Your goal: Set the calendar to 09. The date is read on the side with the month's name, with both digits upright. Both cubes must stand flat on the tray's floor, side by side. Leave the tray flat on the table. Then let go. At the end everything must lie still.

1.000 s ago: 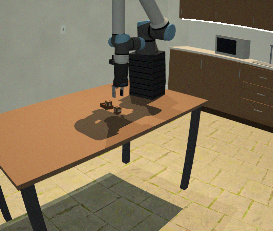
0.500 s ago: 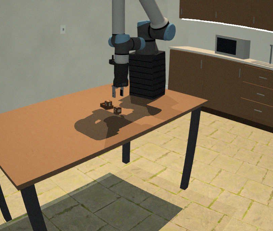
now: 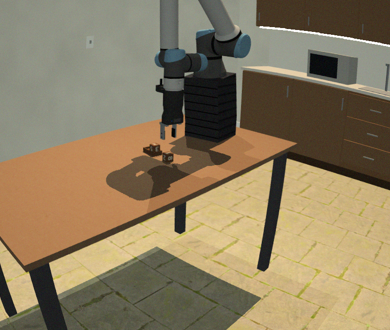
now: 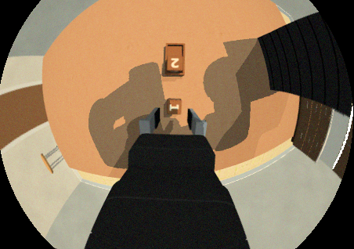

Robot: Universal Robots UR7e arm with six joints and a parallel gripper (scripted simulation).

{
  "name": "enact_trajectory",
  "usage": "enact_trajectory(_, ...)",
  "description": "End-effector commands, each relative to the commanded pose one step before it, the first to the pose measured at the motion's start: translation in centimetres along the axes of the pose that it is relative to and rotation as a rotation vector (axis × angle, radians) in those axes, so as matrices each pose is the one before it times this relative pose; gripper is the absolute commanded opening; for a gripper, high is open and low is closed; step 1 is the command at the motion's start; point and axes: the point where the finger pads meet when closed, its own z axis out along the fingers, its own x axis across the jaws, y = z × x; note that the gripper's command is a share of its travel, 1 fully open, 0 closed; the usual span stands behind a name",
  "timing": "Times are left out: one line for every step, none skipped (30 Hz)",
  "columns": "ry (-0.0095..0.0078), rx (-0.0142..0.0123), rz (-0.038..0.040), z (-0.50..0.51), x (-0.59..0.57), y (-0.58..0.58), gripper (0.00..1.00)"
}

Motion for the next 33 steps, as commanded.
enact_trajectory(-0.00108,-0.00027,-0.00002,0.096,-0.036,0.012,0.90)
enact_trajectory(0.00000,0.00001,0.00001,0.052,0.000,0.000,0.90)
enact_trajectory(0.00000,0.00000,0.00000,0.000,0.000,0.000,0.90)
enact_trajectory(0.00000,0.00000,0.00000,0.000,0.000,0.000,0.90)
enact_trajectory(0.00000,0.00001,0.00001,0.060,0.000,0.000,0.90)
enact_trajectory(0.00000,0.00001,0.00001,0.068,0.000,0.000,0.90)
enact_trajectory(0.00000,0.00001,0.00001,0.076,0.000,0.000,0.90)
enact_trajectory(0.00000,0.00001,0.00001,0.084,0.000,0.000,0.90)
enact_trajectory(0.00000,0.00000,0.00000,0.092,-0.001,0.001,0.90)
enact_trajectory(0.00000,0.00000,0.00000,0.100,0.000,0.001,0.90)
enact_trajectory(0.00000,0.00000,0.00000,0.108,0.000,0.001,0.90)
enact_trajectory(0.00000,0.00000,0.00000,0.115,0.001,0.000,0.90)
enact_trajectory(0.00000,0.00000,0.00000,0.122,-0.001,0.001,0.90)
enact_trajectory(0.00000,0.00000,0.00000,0.128,0.000,0.001,0.90)
enact_trajectory(0.00000,0.00000,0.00000,0.134,0.000,0.001,0.90)
enact_trajectory(0.00000,0.00000,0.00000,0.140,0.000,0.001,0.90)
enact_trajectory(0.00000,0.00000,0.00000,0.145,-0.001,0.001,0.90)
enact_trajectory(0.00000,0.00000,0.00000,0.149,0.000,0.001,0.90)
enact_trajectory(0.00000,0.00000,0.00000,0.153,0.001,0.001,0.90)
enact_trajectory(0.00000,0.00000,0.00000,0.000,0.000,0.000,0.90)
enact_trajectory(0.00000,0.00000,0.00000,0.000,0.000,0.000,0.90)
enact_trajectory(0.00000,0.00000,0.00000,0.156,-0.001,0.001,0.90)
enact_trajectory(0.00000,0.00000,0.00000,0.159,0.000,0.001,0.90)
enact_trajectory(0.00000,0.00000,0.00000,0.161,0.001,0.001,0.90)
enact_trajectory(0.00000,0.00000,0.00000,0.162,-0.001,0.001,0.90)
enact_trajectory(0.00000,0.00000,0.00000,0.162,0.000,0.001,0.90)
enact_trajectory(0.00000,0.00000,0.00000,0.162,0.001,0.001,0.90)
enact_trajectory(0.00000,0.00000,0.00000,0.161,-0.001,0.001,0.90)
enact_trajectory(0.00000,0.00000,0.00000,0.159,0.000,0.001,0.90)
enact_trajectory(0.00000,0.00000,0.00000,0.157,0.001,0.001,0.90)
enact_trajectory(0.00000,0.00000,0.00000,0.154,-0.001,0.001,0.90)
enact_trajectory(0.00000,0.00000,0.00000,0.150,0.000,0.001,0.90)
enact_trajectory(0.00000,0.00000,0.00000,0.145,0.001,0.001,0.90)
